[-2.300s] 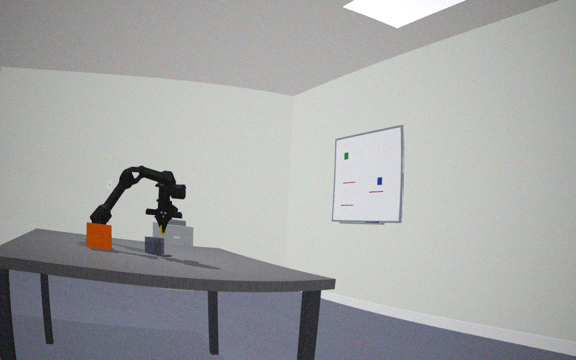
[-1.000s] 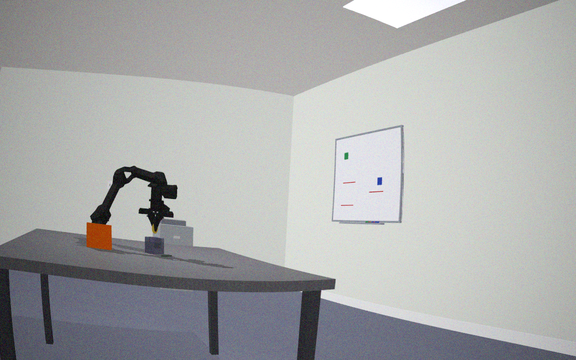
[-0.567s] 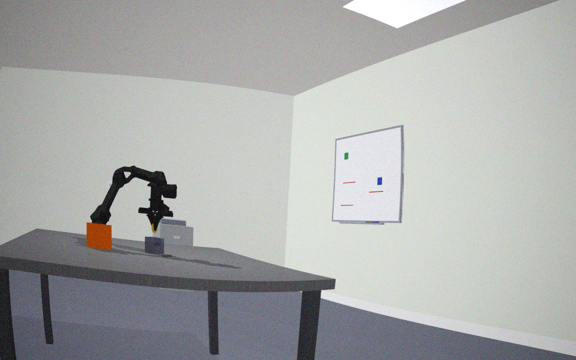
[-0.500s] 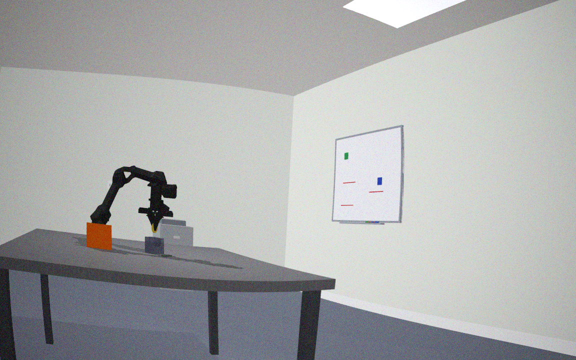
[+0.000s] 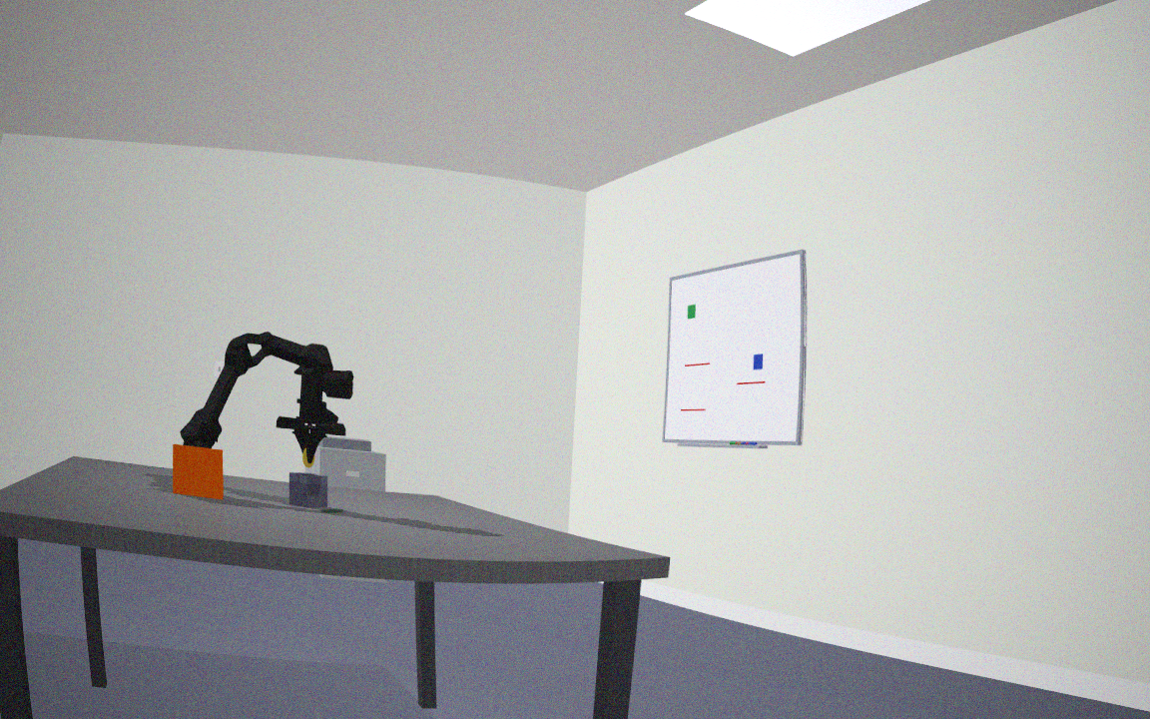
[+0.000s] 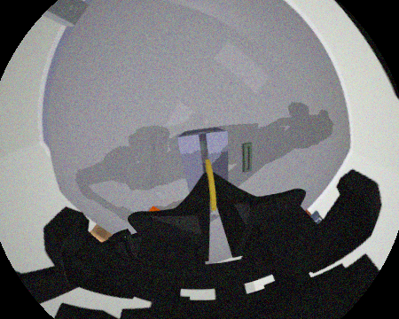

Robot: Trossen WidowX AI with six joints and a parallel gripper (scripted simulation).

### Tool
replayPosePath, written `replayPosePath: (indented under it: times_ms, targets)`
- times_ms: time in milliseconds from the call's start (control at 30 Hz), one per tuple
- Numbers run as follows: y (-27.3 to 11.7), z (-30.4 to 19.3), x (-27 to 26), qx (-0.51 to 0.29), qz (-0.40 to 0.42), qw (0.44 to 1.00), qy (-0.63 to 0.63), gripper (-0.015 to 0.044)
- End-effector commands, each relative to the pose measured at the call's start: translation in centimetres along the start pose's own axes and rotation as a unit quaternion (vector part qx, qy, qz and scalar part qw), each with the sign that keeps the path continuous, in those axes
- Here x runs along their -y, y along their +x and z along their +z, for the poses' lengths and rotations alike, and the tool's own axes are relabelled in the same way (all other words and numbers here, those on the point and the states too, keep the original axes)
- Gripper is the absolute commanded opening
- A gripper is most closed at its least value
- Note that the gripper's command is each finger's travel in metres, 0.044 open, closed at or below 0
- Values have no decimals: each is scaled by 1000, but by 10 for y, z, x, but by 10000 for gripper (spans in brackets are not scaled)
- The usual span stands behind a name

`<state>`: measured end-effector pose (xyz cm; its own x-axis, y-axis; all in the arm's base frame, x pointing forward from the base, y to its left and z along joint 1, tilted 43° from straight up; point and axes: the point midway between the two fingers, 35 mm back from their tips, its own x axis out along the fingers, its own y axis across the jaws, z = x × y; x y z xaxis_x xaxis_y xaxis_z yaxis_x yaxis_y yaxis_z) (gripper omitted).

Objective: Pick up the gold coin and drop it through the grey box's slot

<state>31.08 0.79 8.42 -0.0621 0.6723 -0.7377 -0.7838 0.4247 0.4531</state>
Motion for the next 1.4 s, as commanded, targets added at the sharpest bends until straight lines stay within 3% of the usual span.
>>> replayPosePath:
  times_ms: [0, 633, 833, 1133, 1367]
  targets:
    - [3, 0, -2, 2, 1, 1000, 3, 0]
    - [15, 0, -2, 2, 1, 1000, 3, 0]
    - [13, 1, -1, 0, 0, 1000, -1, 157]
    - [13, 1, -1, 0, 0, 1000, -1, 161]
    - [-4, 0, -1, 0, 0, 1000, 0, 344]
